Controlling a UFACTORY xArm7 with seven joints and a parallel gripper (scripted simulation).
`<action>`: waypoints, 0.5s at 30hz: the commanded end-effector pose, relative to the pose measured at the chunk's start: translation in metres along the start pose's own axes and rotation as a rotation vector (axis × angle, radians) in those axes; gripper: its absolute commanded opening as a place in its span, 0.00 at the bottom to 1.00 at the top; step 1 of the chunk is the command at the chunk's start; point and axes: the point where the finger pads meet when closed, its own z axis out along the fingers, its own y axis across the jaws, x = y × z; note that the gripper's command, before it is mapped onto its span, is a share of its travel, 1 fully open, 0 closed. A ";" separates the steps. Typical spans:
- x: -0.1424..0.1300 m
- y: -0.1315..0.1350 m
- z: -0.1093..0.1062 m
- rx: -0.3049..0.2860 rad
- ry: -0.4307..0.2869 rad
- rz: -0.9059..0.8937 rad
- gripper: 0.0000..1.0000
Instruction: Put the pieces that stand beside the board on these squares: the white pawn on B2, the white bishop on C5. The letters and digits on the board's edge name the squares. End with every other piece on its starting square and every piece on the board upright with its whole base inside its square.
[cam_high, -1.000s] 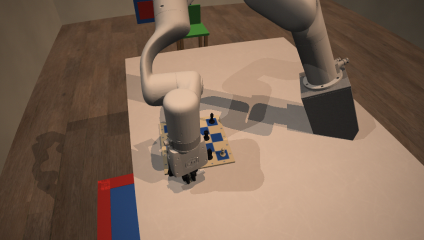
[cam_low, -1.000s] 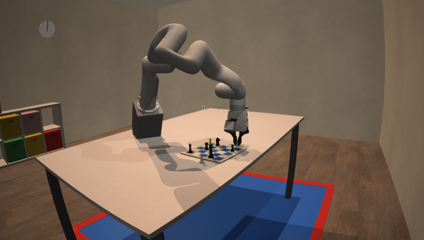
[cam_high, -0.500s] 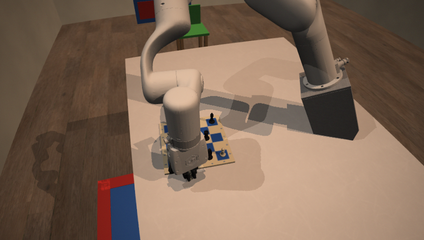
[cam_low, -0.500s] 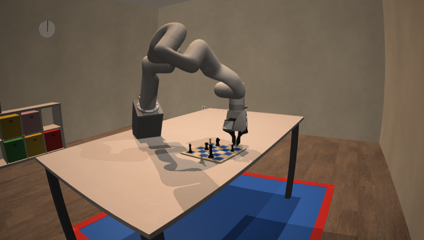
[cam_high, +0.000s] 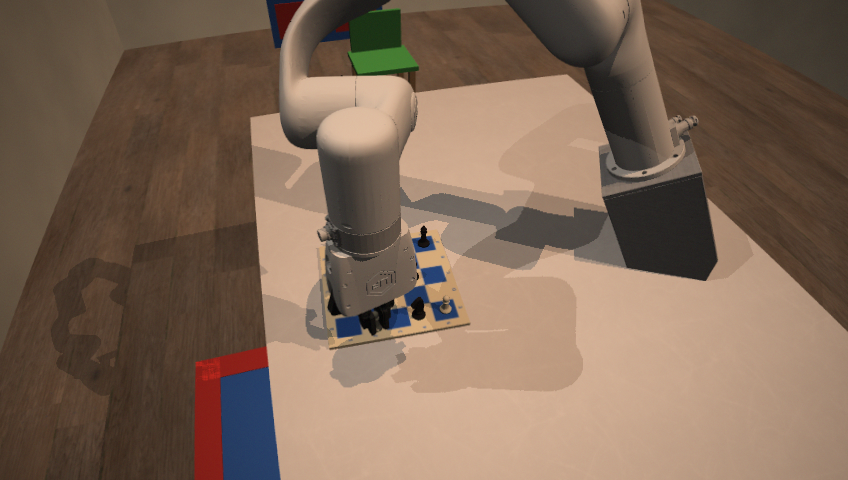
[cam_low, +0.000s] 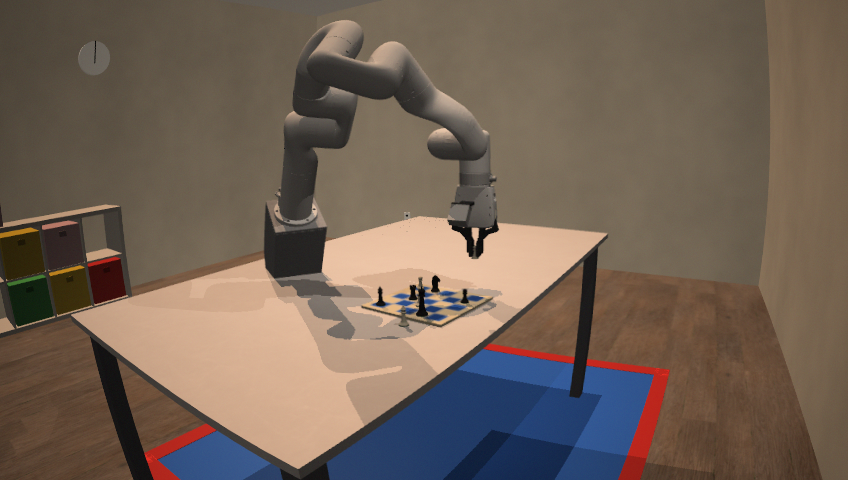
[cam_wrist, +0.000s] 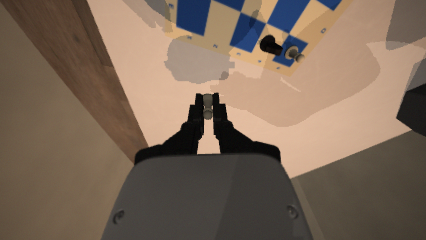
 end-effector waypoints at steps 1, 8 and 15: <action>0.003 0.000 -0.013 0.000 -0.015 0.000 0.00; 0.003 0.000 -0.016 0.000 -0.015 0.000 0.00; 0.006 0.000 -0.016 0.001 -0.016 -0.007 0.00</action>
